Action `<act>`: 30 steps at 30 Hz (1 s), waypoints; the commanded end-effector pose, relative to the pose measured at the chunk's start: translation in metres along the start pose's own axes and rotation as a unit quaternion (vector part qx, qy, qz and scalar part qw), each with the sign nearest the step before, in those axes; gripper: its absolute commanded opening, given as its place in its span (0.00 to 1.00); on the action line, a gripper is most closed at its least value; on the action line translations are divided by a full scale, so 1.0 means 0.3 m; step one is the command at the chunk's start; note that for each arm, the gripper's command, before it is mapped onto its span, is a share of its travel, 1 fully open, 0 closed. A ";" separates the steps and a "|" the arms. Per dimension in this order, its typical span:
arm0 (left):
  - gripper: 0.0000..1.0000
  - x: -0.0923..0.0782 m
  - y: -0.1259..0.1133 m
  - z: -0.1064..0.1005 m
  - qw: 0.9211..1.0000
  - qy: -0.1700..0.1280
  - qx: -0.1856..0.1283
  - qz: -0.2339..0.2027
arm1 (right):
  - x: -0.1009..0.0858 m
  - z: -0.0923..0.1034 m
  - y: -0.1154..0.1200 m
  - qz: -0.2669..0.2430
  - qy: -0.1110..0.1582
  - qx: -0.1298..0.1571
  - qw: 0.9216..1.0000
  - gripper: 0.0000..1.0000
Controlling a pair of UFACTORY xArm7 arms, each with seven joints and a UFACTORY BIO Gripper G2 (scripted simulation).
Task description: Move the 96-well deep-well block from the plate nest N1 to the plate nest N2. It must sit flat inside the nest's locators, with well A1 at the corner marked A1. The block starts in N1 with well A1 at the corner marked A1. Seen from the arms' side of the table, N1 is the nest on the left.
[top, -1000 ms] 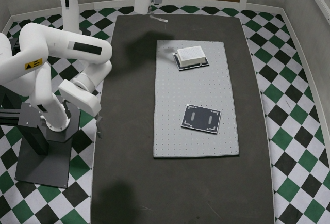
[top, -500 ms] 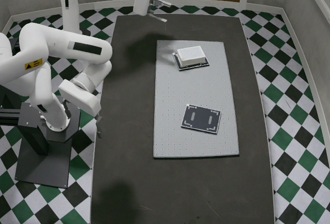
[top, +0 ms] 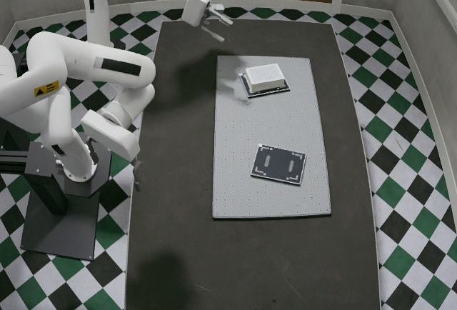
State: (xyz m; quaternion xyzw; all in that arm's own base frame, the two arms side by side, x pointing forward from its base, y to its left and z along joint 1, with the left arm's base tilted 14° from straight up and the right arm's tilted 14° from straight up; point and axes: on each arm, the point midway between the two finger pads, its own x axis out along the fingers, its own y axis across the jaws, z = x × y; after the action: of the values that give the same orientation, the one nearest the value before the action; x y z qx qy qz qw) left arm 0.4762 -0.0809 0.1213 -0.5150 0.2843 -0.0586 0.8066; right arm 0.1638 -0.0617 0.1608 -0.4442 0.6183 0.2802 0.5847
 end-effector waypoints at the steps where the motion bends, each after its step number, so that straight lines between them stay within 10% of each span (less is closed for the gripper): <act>1: 0.37 0.012 0.041 -0.035 0.999 0.016 0.033 0.031 | -0.002 0.001 -0.002 -0.001 0.000 0.000 1.000 1.00; 17: 0.37 0.036 0.184 -0.117 0.981 0.054 0.145 0.118 | -0.002 0.001 -0.002 -0.001 0.000 0.000 1.000 1.00; 24: 0.37 0.051 0.245 -0.135 0.964 0.062 0.207 0.155 | -0.002 0.001 -0.002 -0.001 0.000 0.000 1.000 1.00; 30: 0.37 0.084 0.306 -0.137 0.934 0.061 0.293 0.195 | -0.002 0.001 -0.002 -0.001 0.000 0.000 1.000 1.00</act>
State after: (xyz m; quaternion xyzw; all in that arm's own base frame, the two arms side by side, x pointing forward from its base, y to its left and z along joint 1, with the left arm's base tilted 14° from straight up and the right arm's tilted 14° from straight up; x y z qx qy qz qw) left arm 0.4534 -0.0817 0.0303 -0.2514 0.3953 -0.0190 0.8833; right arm 0.1638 -0.0617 0.1608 -0.4442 0.6183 0.2802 0.5847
